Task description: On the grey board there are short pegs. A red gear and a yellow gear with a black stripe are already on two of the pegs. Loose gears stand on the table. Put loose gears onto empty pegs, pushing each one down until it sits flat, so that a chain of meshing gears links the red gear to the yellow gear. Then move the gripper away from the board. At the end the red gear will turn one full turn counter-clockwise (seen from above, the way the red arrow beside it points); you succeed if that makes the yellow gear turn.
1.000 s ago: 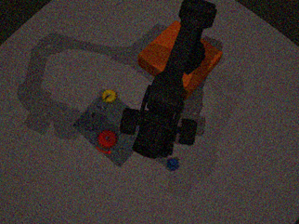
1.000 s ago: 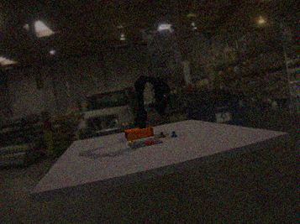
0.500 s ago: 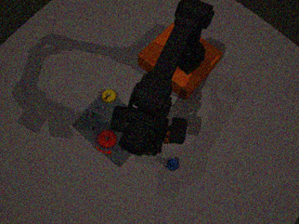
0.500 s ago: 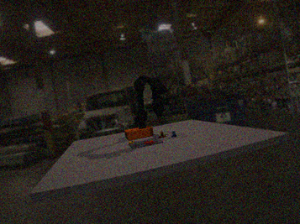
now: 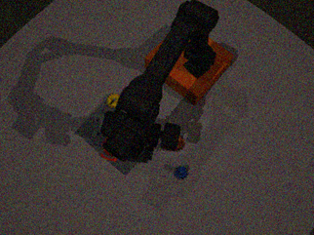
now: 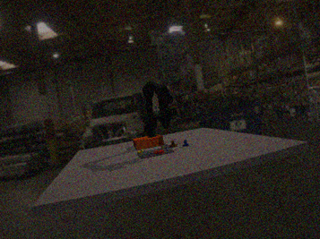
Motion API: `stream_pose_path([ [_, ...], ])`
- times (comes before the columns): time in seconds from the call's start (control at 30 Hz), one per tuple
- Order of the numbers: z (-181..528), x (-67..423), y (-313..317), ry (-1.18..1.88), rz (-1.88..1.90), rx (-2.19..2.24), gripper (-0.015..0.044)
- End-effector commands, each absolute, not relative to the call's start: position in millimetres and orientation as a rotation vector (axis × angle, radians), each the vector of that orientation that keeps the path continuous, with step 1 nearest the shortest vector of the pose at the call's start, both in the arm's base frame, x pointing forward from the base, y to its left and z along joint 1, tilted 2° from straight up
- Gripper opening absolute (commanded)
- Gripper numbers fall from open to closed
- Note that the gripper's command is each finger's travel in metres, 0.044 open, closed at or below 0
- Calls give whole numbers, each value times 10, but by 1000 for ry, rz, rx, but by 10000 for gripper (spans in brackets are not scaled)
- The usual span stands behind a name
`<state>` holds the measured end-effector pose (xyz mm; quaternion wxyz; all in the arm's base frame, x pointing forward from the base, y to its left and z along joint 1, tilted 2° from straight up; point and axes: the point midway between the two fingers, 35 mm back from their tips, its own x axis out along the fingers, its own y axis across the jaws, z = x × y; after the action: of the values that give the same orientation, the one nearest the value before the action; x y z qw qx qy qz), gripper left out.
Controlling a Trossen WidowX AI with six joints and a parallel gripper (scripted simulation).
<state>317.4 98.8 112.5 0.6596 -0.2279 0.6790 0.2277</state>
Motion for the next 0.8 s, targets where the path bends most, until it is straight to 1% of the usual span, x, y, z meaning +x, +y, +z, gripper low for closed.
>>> stream_pose_path([
  [0.0,1093,3278,883,1526,513,-521,0],
  [0.77,843,3600,326,1520,514,-528,0],
])
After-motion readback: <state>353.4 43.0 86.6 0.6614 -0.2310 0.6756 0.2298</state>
